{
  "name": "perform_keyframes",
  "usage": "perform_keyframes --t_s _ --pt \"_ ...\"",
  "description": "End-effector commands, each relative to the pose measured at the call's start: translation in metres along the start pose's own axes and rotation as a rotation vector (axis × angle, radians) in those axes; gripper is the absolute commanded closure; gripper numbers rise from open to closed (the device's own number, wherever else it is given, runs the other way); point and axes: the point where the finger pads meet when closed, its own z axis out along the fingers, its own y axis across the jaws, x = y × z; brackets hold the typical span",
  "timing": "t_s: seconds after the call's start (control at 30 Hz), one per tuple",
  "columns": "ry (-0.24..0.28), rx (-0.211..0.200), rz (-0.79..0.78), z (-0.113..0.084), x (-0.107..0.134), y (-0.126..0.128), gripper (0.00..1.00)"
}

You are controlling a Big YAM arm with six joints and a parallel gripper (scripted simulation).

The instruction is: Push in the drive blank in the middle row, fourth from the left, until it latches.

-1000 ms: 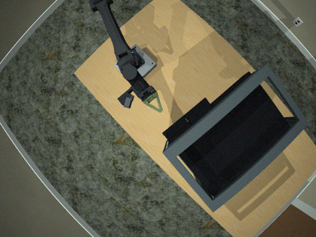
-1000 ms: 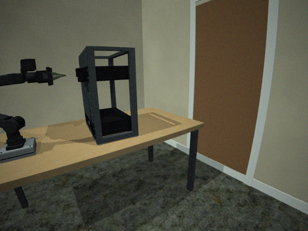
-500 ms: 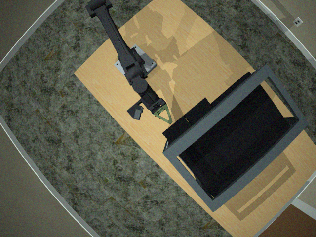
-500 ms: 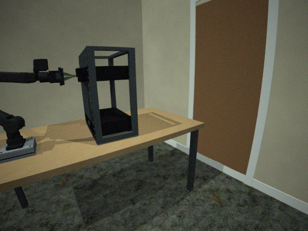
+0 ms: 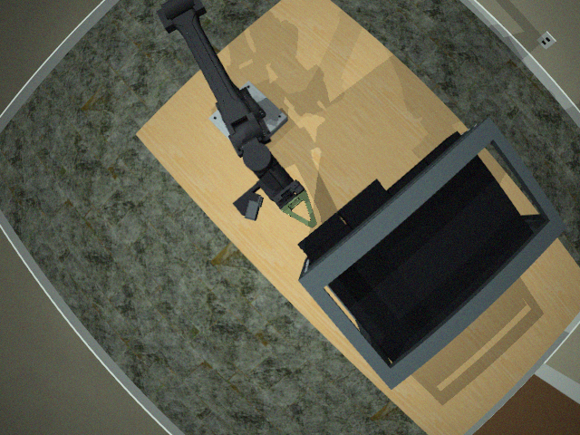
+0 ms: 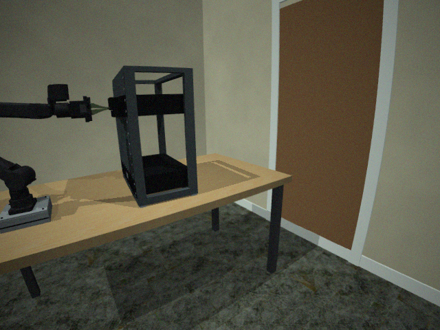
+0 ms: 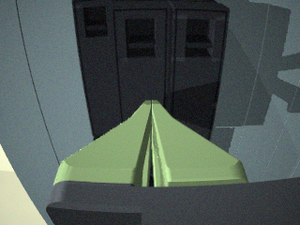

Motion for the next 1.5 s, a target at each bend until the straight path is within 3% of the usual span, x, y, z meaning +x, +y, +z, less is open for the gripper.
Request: perform_keyframes --t_s 0.0,0.23,0.33,0.43,1.07,1.47 --pt "0.004 -0.097 -0.021 0.004 0.002 0.054 1.0" --pt "0.004 -0.097 -0.021 0.003 0.002 0.054 1.0" --pt "0.007 -0.073 -0.016 0.001 0.004 0.051 1.0" --pt "0.008 -0.088 -0.019 -0.001 0.005 0.057 1.0" --pt "0.008 -0.083 -0.018 0.001 0.005 0.056 1.0" --pt "0.008 -0.094 -0.018 0.026 0.005 0.056 1.0"
